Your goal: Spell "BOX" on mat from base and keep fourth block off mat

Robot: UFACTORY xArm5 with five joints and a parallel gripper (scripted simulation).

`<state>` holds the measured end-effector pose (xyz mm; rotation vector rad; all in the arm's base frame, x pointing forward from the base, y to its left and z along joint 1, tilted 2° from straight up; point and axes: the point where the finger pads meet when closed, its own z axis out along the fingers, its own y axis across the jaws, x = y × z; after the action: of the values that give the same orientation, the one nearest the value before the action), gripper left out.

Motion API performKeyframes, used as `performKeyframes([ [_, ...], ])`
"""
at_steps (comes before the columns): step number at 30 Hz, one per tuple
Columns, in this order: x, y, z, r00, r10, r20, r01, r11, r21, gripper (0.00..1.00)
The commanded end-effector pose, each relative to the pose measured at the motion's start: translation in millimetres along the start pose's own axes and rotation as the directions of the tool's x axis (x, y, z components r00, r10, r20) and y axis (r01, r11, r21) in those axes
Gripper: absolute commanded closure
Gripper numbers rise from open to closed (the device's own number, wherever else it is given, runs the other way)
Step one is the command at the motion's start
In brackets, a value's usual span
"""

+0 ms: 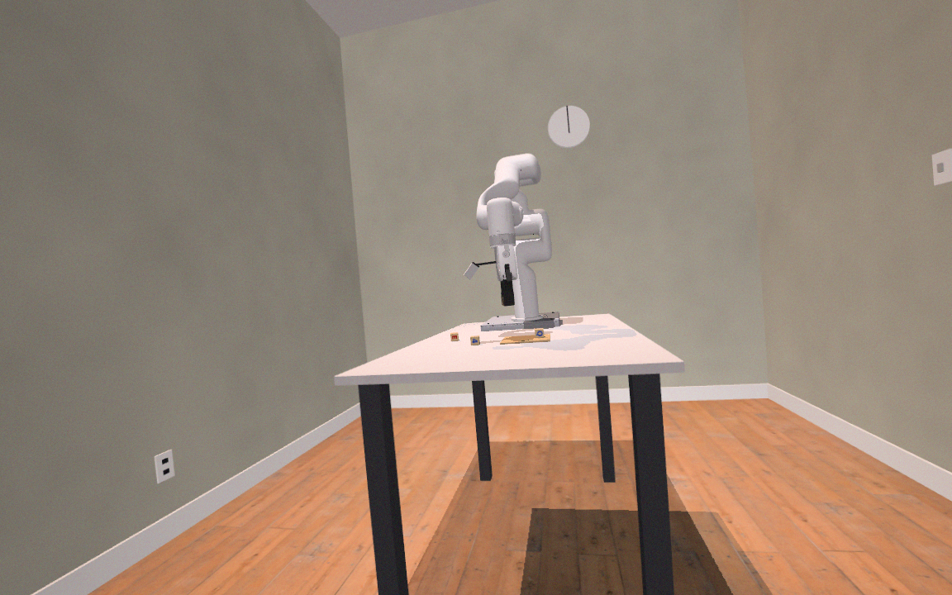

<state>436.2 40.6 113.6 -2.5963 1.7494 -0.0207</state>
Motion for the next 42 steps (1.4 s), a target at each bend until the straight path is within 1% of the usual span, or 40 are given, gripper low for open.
performKeyframes([
  [1,-31.7,9.2,-0.8,0.99,0.139,0.0,-0.138,0.99,0.016,0.79],
  [5,-43.3,14.1,0.1,0.982,0.189,0.001,-0.189,0.982,0.017,0.79],
  [26,-44.5,14.7,2.3,0.981,0.195,0.002,-0.195,0.981,0.016,0.79],
  [31,-44.2,14.7,13.2,0.981,0.195,0.002,-0.195,0.981,0.016,0.79],
  [39,-44.6,13.9,47.6,0.981,0.195,0.002,-0.195,0.981,0.016,0.79],
  [41,-44.6,13.9,47.6,0.981,0.195,0.002,-0.195,0.981,0.016,0.79],
  [42,-44.6,13.8,52.5,0.981,0.195,0.002,-0.195,0.981,0.016,0.79],
])
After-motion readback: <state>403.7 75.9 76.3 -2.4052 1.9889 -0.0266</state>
